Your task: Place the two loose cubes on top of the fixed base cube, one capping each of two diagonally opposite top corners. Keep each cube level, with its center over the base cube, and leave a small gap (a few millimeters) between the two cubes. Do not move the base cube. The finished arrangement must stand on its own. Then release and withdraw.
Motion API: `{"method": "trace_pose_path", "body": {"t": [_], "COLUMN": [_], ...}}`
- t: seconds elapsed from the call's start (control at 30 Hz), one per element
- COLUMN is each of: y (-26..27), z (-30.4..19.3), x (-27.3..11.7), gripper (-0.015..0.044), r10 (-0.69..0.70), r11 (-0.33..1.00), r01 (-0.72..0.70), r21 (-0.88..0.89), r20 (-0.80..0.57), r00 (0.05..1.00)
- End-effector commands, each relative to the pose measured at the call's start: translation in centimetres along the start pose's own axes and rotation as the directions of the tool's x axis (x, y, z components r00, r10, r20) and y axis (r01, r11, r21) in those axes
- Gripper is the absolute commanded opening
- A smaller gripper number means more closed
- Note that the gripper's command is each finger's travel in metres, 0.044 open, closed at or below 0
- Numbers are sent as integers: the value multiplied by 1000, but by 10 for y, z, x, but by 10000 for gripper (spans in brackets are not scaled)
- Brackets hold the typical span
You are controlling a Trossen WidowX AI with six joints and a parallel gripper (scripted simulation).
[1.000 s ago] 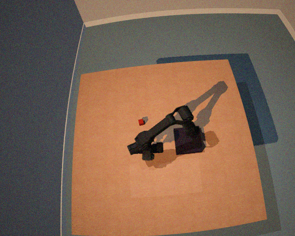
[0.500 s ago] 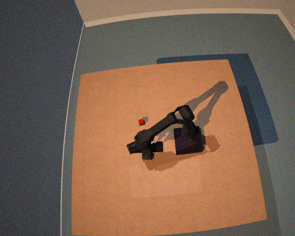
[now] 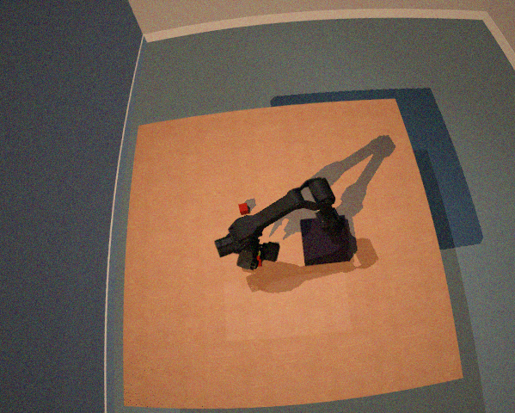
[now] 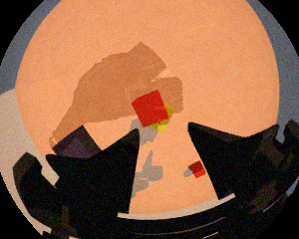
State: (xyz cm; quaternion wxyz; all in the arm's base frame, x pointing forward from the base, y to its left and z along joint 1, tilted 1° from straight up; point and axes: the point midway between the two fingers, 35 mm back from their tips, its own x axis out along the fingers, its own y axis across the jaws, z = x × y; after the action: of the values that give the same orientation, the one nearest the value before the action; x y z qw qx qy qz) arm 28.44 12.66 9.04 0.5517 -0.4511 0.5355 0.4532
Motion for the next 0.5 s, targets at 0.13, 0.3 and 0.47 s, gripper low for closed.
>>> {"method": "trace_pose_path", "body": {"t": [0.13,0.3,0.47], "y": [-33,-50,-64], "z": [-35,-59,-83], "x": [-10,-15,-21], "gripper": [265,265,265], "r10": [-13,-16,-18], "r11": [836,588,268], "r01": [3,-1,-2], "r21": [549,809,963], "r20": [15,13,8], "r00": [1000,1000,1000]}}
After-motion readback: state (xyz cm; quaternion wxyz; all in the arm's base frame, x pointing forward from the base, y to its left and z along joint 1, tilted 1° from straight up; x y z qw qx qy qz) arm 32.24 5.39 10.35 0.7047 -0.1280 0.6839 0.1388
